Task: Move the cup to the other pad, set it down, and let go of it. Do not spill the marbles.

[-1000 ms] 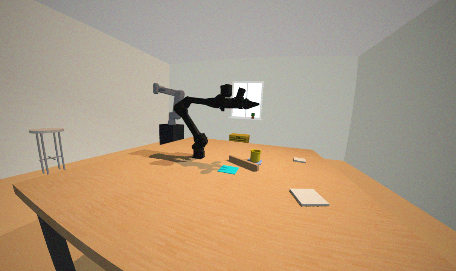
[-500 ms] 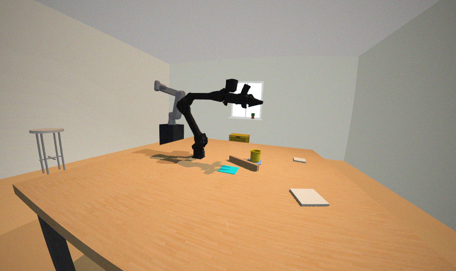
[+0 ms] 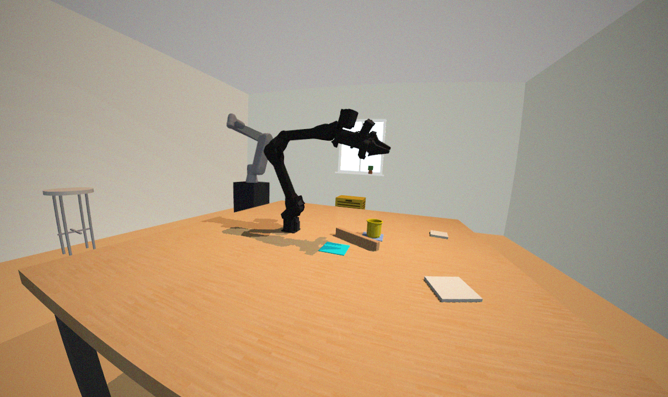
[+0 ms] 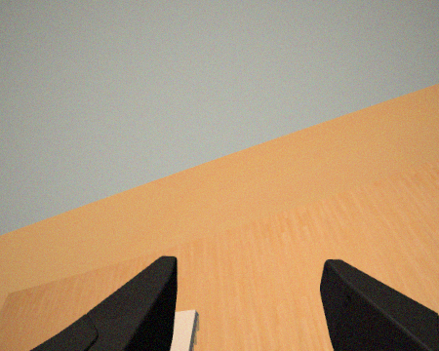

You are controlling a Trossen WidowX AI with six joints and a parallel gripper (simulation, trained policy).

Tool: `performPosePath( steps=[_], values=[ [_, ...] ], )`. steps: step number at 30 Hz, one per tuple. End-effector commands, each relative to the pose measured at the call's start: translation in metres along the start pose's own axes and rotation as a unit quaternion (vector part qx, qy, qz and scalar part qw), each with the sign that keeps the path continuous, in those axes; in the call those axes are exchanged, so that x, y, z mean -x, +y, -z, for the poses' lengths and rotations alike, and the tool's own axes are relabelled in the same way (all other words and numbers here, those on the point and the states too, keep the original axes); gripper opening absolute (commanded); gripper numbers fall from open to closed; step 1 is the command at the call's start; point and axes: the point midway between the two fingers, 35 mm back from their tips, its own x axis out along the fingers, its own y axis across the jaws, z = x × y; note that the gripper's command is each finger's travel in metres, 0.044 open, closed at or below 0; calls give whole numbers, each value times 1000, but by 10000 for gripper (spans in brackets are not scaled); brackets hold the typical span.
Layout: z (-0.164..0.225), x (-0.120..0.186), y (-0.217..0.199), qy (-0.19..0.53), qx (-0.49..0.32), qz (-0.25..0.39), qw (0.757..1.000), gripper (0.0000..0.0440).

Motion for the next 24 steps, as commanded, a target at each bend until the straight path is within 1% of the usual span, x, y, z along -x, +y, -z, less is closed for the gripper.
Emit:
performPosePath(
  steps=[1,12,24],
  values=[
    [-3,-3,5,13,-23,0,1000,197],
    [-3,-13,13,66,-101,18,993,211],
    [5,-24,19,123,-183,49,974,216]
  ],
)
